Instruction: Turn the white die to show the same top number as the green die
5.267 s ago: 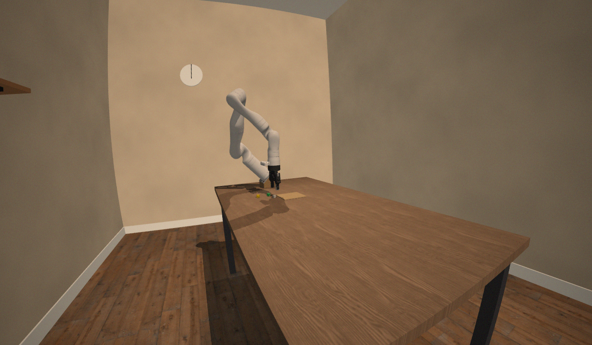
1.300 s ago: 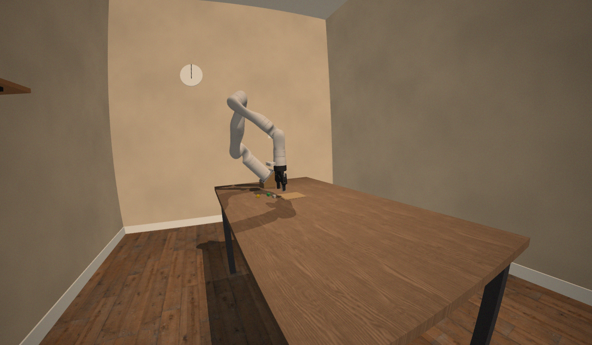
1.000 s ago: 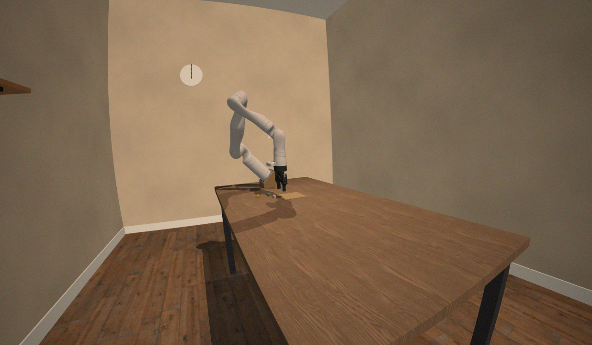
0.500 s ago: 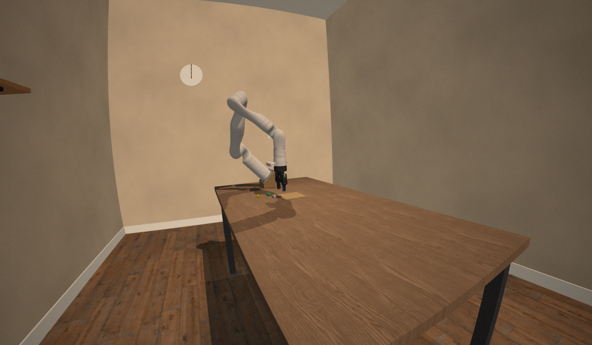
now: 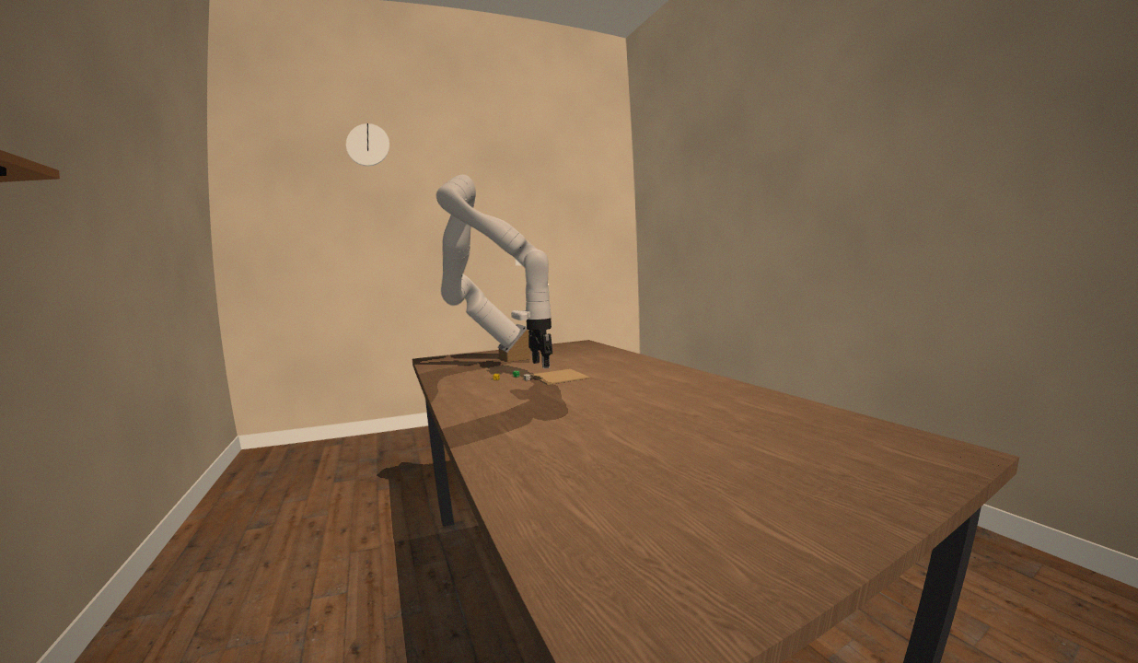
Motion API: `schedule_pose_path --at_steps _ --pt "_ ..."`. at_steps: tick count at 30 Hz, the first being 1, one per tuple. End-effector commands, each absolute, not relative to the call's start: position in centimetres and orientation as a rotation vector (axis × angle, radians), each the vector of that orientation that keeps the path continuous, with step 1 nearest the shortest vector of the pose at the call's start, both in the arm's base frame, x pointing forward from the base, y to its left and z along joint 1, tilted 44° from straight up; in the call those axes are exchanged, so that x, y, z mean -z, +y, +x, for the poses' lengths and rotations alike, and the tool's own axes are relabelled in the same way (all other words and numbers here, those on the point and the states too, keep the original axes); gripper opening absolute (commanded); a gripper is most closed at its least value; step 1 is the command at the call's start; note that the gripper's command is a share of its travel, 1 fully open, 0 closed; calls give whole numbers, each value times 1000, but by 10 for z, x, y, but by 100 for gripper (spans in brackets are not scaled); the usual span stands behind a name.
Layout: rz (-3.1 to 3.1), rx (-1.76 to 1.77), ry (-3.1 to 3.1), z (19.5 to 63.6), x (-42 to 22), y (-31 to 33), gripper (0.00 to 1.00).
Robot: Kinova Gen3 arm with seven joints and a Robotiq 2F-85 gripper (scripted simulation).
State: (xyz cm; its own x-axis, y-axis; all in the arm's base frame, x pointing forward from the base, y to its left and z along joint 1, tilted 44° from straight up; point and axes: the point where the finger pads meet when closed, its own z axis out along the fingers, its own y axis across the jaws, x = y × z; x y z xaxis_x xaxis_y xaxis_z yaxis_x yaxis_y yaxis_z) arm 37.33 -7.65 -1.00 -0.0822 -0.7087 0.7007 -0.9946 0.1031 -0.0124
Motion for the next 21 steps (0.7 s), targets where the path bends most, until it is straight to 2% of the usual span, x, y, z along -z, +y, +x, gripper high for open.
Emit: schedule_pose_path --at_steps 1,10,21 --pt "1664 -686 -1844 373 10 -75 100" --pt "1664 -686 -1844 374 1 -66 100" --pt "1664 -686 -1844 379 -47 -19 100"
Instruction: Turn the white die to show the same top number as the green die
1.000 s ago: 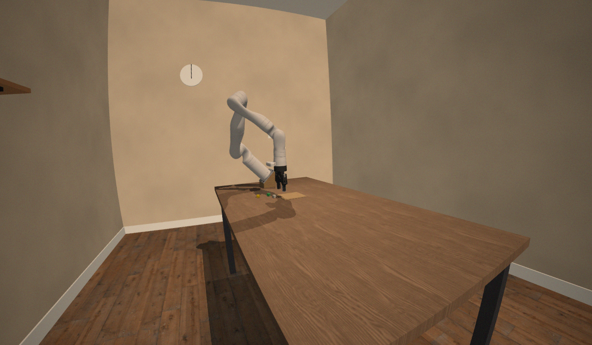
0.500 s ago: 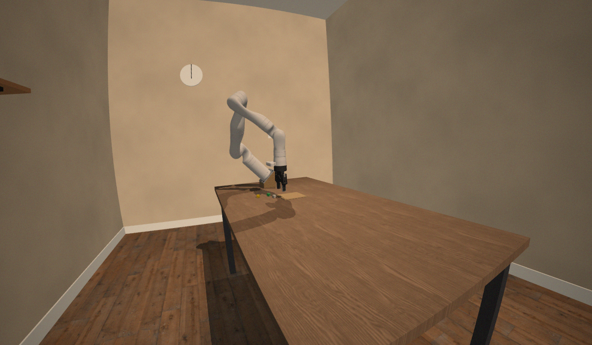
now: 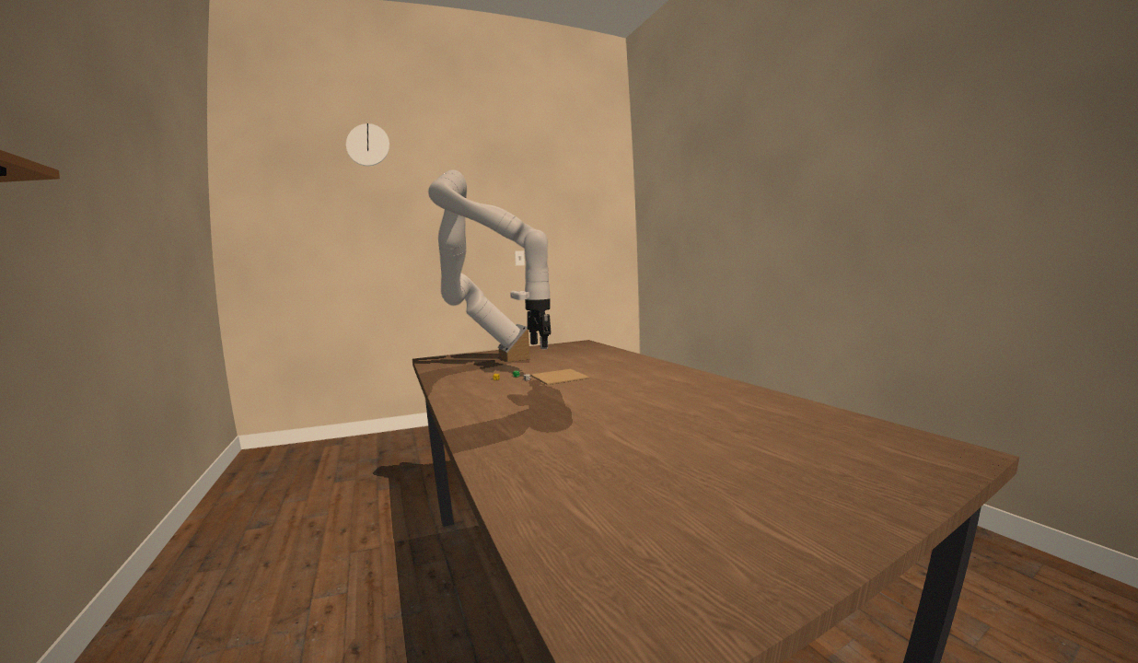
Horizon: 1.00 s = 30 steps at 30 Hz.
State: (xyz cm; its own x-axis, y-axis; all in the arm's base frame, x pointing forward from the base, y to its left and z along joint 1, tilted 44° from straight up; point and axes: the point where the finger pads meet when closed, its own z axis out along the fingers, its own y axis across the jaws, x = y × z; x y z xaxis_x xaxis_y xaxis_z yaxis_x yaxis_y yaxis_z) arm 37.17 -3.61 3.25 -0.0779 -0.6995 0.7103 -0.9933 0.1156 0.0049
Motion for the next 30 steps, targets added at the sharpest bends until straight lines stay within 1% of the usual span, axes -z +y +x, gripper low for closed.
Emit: schedule_pose_path --at_steps 1,10,23,30 --pt "1664 -686 -1844 379 -51 -15 100" --pt "1664 -686 -1844 381 -69 3 100" --pt "1665 -686 -1843 381 -70 4 100" --pt "1792 -615 -1682 374 -86 -21 100"
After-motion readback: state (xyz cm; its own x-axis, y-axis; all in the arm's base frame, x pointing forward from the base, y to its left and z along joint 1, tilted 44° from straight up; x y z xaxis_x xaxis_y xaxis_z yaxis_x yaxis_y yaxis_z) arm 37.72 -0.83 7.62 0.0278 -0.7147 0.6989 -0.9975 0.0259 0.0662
